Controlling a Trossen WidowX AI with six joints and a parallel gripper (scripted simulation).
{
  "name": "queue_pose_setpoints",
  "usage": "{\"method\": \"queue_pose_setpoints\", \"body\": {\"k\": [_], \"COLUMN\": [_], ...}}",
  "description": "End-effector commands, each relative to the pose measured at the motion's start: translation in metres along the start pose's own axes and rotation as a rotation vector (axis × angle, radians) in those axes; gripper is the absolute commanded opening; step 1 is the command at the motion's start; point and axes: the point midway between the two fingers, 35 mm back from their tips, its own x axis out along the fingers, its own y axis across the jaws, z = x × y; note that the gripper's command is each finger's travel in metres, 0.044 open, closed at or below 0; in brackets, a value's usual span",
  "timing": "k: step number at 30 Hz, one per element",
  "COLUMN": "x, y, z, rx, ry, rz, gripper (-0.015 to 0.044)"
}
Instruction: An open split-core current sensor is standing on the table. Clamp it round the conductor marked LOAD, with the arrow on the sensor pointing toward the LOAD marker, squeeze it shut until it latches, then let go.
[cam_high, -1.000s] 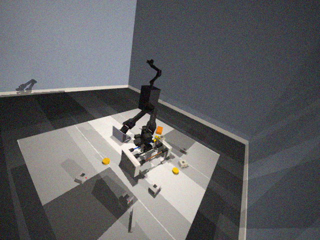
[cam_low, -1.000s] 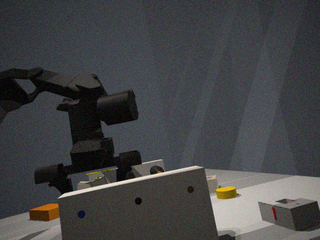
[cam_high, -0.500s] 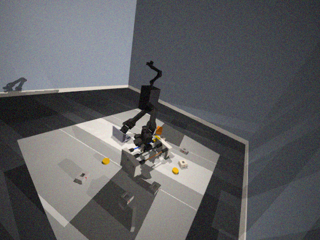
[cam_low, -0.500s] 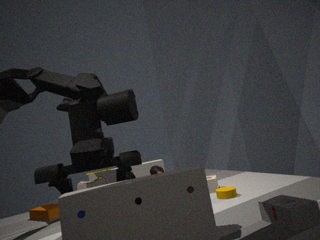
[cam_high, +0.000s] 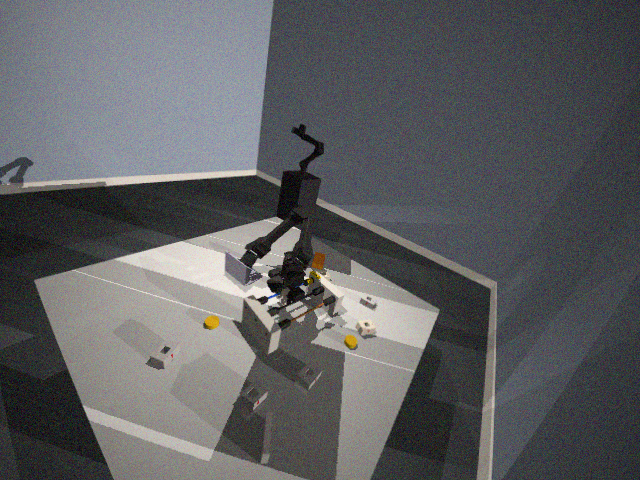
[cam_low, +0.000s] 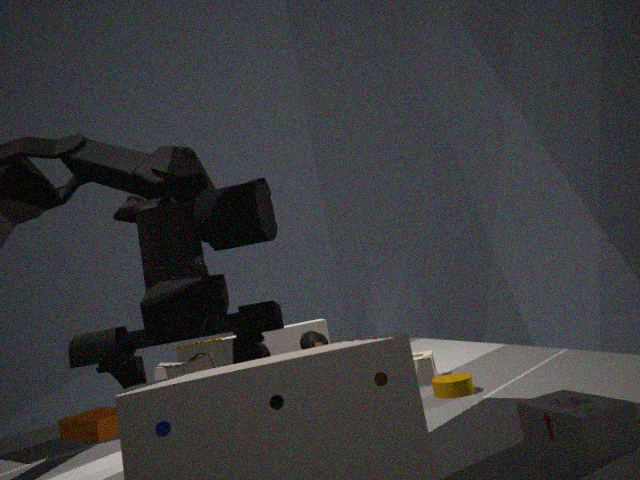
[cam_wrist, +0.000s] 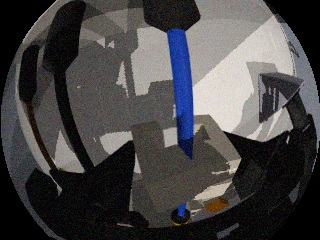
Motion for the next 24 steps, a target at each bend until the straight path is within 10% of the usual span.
{"method": "queue_pose_setpoints", "body": {"k": [1, 21, 24], "x": [-0.0088, -0.0124, -0.0124], "y": [0.0000, -0.0010, -0.0010], "z": [0.0007, 0.0011, 0.0011], "rx": [0.006, 0.008, 0.008], "ry": [0.002, 0.003, 0.003], "rz": [0.007, 0.009, 0.009], "gripper": [0.0000, 0.0000, 0.0079]}}
